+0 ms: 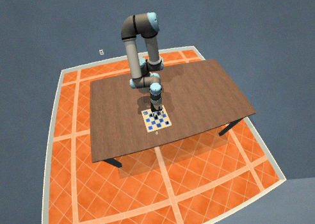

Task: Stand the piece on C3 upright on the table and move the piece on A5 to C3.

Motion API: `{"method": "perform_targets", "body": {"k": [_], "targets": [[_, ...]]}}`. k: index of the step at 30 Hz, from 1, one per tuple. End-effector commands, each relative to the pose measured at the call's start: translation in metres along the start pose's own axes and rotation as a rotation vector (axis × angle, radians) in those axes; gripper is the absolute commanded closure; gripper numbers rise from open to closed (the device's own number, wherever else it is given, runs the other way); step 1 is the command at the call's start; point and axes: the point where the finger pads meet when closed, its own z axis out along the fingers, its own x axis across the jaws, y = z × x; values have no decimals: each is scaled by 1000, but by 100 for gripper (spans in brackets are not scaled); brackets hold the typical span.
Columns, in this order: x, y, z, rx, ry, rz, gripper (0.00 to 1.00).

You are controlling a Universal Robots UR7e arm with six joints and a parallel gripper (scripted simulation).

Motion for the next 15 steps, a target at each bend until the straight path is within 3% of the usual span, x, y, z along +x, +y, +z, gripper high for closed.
{"method": "perform_targets", "body": {"k": [1, 9, 15], "targets": [[0, -1, -20, 1, 0, 0, 21], [0, -1, -52, 1, 0, 0, 21], [0, -1, -60, 1, 0, 0, 21]]}}
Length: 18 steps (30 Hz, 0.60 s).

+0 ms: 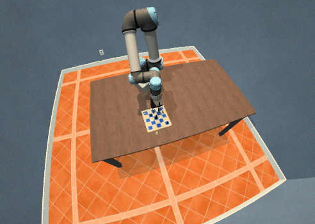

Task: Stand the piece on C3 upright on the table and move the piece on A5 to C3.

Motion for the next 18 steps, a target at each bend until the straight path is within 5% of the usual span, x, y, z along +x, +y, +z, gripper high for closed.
{"method": "perform_targets", "body": {"k": [1, 4, 5, 18], "targets": [[0, 0, -6, -1, 0, 0, 21], [0, 0, -7, -1, 0, 0, 21], [0, 0, -7, -1, 0, 0, 0], [0, 0, -7, -1, 0, 0, 0]]}}
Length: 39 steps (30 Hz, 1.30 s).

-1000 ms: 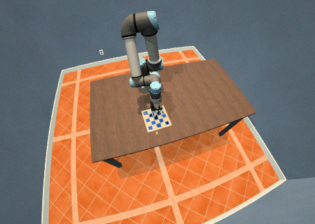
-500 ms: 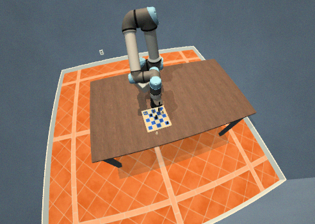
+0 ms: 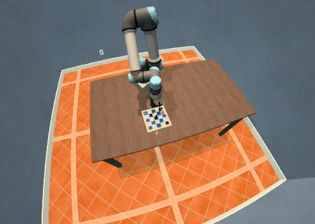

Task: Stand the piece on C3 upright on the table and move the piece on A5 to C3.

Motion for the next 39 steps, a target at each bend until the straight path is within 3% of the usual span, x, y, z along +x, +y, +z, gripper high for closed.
{"method": "perform_targets", "body": {"k": [1, 14, 27, 39], "targets": [[0, 0, 0, 1, 0, 0, 0], [0, 0, -4, 1, 0, 0, 0], [0, 0, -47, 1, 0, 0, 0], [0, 0, -65, 1, 0, 0, 0]]}}
